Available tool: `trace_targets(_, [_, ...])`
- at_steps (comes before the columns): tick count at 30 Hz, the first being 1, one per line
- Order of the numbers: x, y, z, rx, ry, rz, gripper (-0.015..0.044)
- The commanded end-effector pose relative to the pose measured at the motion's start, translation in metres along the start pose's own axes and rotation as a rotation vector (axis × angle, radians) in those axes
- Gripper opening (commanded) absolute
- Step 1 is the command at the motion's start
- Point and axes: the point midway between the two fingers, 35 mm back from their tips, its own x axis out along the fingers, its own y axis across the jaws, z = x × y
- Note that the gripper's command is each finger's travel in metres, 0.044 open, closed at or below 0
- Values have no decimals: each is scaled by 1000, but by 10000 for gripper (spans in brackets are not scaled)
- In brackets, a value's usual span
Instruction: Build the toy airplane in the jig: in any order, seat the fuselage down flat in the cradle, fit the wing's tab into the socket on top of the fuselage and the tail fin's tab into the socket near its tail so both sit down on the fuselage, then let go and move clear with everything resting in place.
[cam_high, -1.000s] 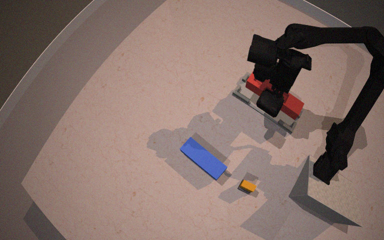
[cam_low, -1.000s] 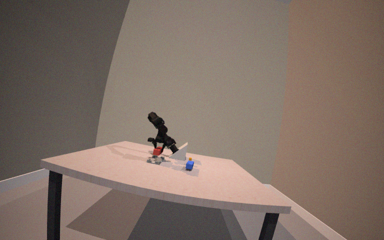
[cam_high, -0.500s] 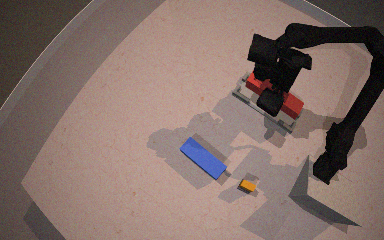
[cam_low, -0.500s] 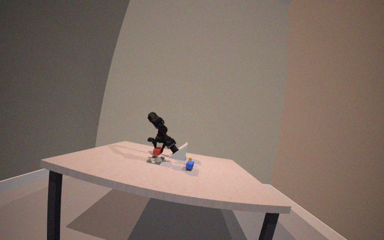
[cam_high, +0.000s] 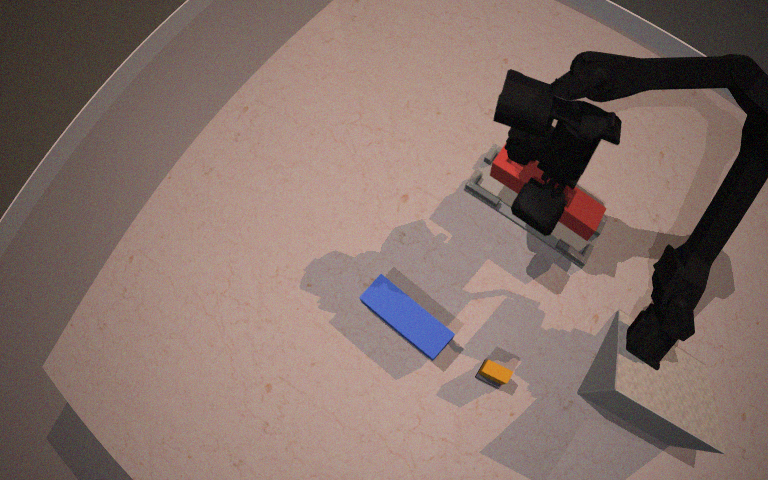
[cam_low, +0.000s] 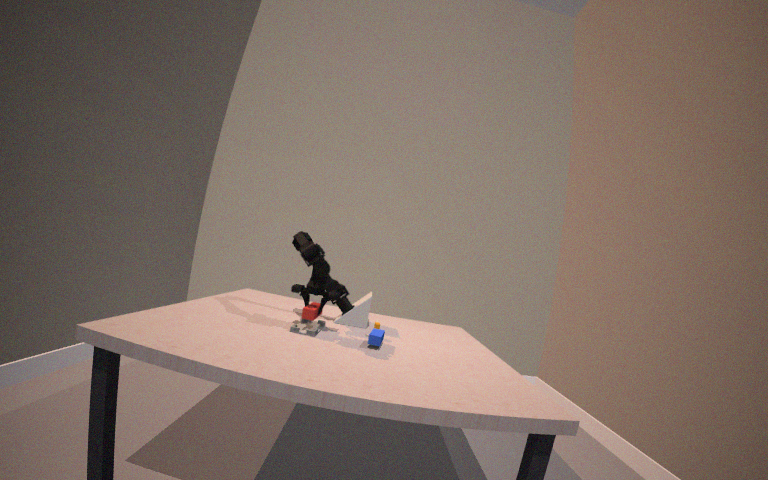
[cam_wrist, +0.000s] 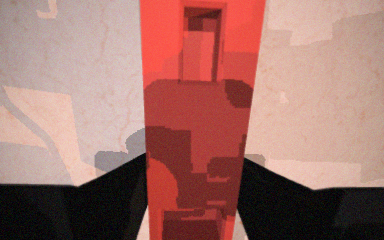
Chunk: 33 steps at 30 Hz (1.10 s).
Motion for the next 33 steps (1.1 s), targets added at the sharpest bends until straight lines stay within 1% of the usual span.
trace_targets(1, [6,0,0,-5,-3,-4,195])
trace_targets(15, [28,-1,0,-5,-3,-6,195])
trace_targets(20, [31,-1,-1,-5,-3,-6,195])
trace_targets(25, [29,-1,-1,0,2,-2,161])
trace_targets(30, [29,-1,-1,0,2,-2,30])
trace_targets(33, [29,-1,-1,0,2,-2,109])
